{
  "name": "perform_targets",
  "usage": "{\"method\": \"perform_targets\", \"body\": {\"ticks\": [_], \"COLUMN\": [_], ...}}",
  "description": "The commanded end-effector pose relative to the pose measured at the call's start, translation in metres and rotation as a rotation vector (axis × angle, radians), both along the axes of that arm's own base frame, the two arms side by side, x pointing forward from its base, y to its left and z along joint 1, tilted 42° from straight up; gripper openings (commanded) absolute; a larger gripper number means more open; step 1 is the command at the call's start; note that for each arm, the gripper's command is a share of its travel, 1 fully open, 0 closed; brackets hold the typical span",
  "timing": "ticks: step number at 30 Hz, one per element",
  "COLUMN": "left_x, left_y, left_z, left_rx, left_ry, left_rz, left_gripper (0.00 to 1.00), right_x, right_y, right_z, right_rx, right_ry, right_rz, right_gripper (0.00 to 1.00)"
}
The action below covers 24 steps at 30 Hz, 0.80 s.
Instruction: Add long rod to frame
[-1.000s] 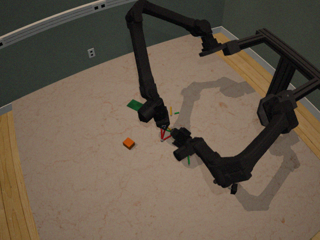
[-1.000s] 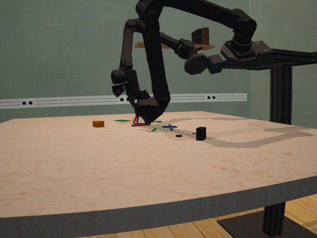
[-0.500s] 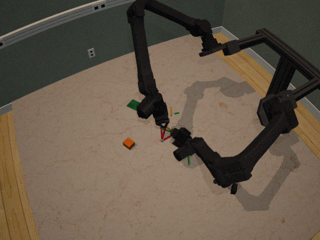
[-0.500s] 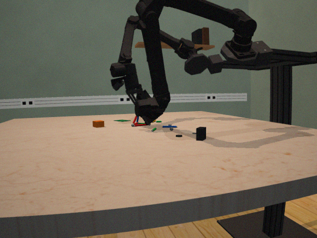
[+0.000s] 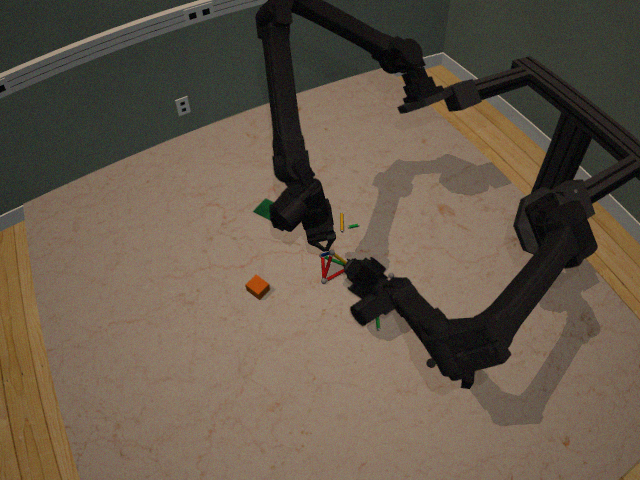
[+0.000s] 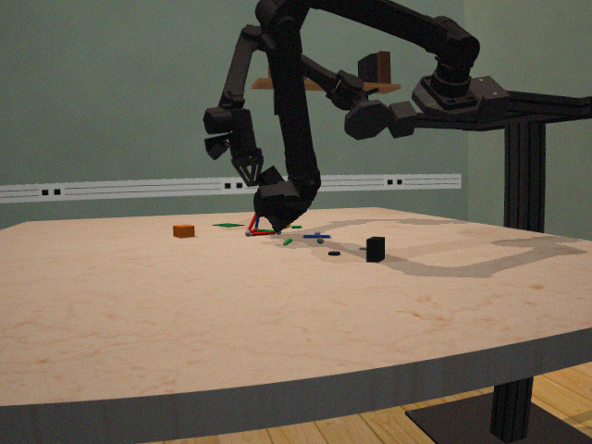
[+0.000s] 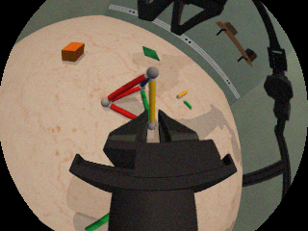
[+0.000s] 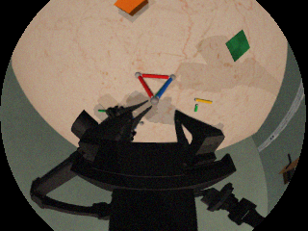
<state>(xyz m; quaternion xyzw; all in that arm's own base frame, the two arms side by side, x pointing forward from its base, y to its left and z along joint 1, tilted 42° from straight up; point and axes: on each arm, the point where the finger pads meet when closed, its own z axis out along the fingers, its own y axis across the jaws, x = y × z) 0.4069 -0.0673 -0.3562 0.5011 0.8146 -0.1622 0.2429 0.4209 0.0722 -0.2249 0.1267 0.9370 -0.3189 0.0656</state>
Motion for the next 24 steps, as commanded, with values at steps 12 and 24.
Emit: {"method": "perform_targets", "body": {"ticks": [12, 24], "left_x": [-0.005, 0.004], "left_y": [0.035, 0.116], "left_z": [0.057, 0.188], "left_rx": [0.010, 0.094], "left_ry": [-0.026, -0.167], "left_rz": [0.037, 0.259], "left_gripper": [0.14, 0.14], "right_x": [-0.005, -0.023], "right_y": [-0.003, -0.009], "right_z": [-0.006, -0.021], "right_rx": [-0.002, -0.046], "right_ry": [0.035, 0.041], "right_rz": [0.077, 0.560], "right_gripper": [1.00, 1.00]}}
